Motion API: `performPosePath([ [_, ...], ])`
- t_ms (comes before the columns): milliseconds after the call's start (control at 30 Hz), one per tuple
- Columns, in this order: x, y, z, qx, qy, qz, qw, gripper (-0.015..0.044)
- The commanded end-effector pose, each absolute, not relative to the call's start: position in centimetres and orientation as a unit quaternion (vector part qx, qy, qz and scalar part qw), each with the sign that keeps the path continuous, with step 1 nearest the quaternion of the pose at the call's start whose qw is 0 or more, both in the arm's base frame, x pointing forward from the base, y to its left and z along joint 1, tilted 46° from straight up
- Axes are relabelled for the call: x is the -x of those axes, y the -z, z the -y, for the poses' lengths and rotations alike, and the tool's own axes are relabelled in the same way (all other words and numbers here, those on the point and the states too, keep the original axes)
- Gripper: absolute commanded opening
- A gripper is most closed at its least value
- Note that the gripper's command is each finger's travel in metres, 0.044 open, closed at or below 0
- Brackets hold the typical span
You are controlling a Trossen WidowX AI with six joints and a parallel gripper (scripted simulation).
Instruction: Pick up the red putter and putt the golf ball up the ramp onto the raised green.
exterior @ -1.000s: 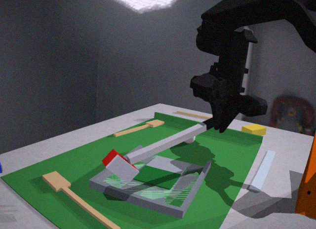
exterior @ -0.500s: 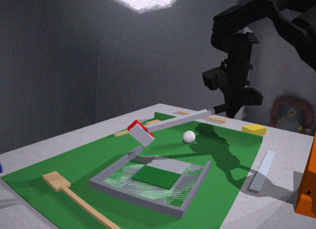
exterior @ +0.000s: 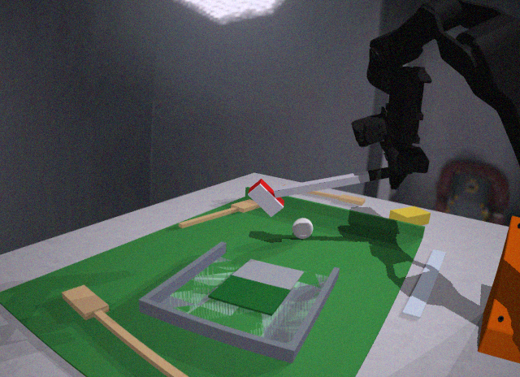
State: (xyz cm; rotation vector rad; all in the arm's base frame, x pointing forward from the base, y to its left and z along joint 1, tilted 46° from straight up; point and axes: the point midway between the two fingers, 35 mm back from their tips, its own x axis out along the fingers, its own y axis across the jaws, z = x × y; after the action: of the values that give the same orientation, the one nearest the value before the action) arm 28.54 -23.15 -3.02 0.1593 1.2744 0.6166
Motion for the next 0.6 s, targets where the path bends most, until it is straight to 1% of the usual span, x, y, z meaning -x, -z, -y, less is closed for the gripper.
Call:
performPosePath([
  [0,-27.6,5.0,25.2,-0.103,-0.247,-0.602,0.752,0.0000],
  [267,-25.5,9.0,28.2,-0.156,-0.189,-0.631,0.736,0.0000],
  [567,-25.7,10.8,27.3,-0.157,-0.188,-0.631,0.736,0.0000],
])
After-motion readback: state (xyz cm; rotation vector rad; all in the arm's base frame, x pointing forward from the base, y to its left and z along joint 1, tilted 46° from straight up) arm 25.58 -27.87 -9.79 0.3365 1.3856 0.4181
